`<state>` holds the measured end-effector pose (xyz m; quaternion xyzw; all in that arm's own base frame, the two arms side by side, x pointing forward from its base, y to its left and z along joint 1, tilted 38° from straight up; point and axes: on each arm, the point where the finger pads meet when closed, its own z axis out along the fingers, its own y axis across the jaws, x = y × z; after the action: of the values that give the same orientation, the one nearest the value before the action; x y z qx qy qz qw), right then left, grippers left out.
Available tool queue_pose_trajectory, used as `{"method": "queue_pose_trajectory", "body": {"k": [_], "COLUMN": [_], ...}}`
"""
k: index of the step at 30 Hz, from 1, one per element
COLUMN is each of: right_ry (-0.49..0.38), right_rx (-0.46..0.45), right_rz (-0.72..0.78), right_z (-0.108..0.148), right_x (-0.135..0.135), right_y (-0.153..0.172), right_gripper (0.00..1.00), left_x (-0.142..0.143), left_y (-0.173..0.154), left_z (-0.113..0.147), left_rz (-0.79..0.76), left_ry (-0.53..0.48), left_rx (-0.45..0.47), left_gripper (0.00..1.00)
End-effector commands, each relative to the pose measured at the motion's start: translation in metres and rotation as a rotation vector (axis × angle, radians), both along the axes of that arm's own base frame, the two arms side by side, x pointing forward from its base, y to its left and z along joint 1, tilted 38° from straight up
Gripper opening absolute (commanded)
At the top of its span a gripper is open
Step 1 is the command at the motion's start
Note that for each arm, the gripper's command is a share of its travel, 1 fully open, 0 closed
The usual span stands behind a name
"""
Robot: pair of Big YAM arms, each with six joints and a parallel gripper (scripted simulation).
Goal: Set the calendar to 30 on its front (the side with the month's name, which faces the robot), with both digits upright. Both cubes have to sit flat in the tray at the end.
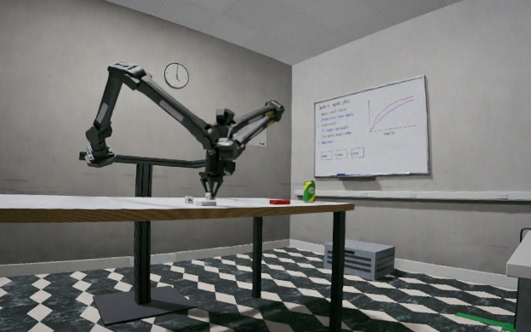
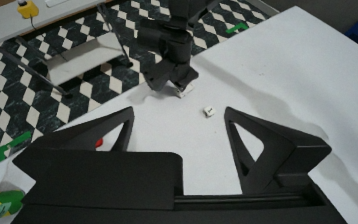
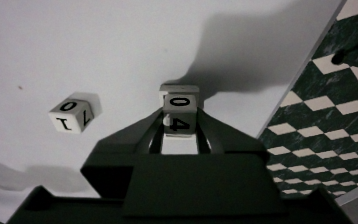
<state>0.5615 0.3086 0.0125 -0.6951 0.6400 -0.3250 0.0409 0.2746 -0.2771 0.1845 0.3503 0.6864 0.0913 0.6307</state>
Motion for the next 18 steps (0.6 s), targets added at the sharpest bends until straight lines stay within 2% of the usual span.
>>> {"method": "queue_pose_trajectory", "body": {"k": [1,8,15,18], "right_ry": [-0.029,-0.019,0.013,-0.015], "right_rx": [0.019,0.013,-0.017,0.009], "right_rz": [0.005,0.004,-0.002,-0.014], "right_z": [0.012,0.014,-0.018,-0.014], "right_x": [0.003,0.006,0.007,0.022], "right_y": [0.009,0.009,-0.016,-0.011], "right_gripper": [0.24,0.24,0.24,0.24], "left_x": [0.0,0.0,0.0,0.0], "left_y": [-0.003,-0.003,-0.003,-0.003], "left_z": [0.0,0.0,0.0,0.0], "left_rz": [0.0,0.0,0.0,0.0], "left_ry": [0.002,0.002,0.002,0.002], "left_rx": [-0.002,-0.002,-0.002,-0.002], "left_gripper": [1.0,1.0,1.0,1.0]}}
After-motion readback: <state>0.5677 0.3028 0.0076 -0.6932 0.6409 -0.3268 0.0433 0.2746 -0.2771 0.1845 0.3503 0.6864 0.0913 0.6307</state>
